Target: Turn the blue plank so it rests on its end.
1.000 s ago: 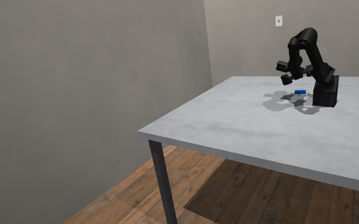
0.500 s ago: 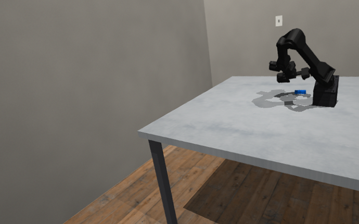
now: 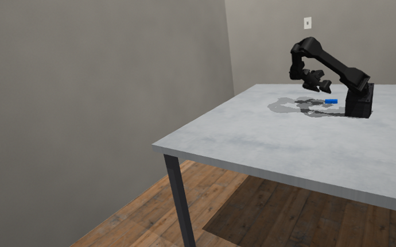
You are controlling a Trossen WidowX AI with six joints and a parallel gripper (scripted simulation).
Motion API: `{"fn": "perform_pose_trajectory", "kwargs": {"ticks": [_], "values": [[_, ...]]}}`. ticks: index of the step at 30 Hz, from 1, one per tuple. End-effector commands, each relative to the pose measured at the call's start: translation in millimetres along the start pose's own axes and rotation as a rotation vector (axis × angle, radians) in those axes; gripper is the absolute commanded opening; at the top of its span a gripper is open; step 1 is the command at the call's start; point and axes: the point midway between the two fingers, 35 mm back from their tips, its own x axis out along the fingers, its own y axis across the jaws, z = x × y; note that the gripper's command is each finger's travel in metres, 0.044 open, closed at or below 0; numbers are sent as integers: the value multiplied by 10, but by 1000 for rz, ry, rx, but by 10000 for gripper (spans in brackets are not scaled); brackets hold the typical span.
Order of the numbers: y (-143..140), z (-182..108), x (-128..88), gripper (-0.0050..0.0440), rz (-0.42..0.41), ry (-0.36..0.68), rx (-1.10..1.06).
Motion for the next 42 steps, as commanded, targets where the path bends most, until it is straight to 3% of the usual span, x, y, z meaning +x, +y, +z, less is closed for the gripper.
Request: {"fn": "perform_pose_trajectory", "kwargs": {"ticks": [1,9,17,42], "values": [[118,-35,37,440,-148,31,164],[215,-89,151,440,-371,30,435],[241,-113,196,440,-459,14,540],[194,-132,265,440,-493,2,563]]}}
